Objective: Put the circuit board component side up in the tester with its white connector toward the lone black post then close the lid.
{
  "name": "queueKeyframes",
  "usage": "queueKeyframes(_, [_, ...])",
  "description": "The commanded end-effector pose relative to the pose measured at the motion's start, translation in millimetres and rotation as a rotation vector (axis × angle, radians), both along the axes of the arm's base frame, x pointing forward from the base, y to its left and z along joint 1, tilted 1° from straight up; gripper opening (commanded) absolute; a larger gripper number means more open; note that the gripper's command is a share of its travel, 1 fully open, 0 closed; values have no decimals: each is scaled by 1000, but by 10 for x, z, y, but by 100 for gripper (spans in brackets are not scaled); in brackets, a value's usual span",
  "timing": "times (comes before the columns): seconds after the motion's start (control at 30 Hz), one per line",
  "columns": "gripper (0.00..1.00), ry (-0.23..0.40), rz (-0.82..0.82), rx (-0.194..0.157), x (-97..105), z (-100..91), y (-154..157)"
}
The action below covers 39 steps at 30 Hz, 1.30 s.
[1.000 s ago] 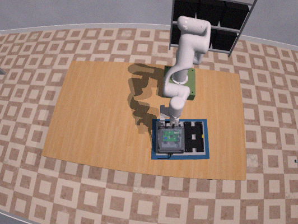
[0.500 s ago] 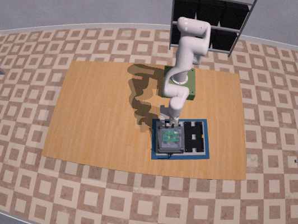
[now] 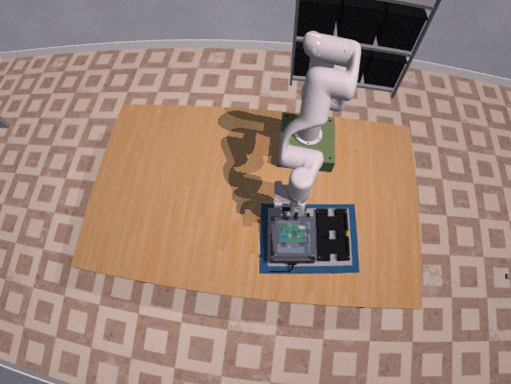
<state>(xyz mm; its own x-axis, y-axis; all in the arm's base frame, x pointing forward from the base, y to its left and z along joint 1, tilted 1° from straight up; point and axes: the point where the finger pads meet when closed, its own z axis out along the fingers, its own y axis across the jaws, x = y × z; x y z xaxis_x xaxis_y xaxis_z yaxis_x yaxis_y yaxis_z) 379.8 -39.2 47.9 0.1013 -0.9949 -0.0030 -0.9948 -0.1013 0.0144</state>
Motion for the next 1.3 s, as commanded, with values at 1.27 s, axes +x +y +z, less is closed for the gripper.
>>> queueKeyframes(1.27, [0, -3, 0, 0, -30, -263, -5])
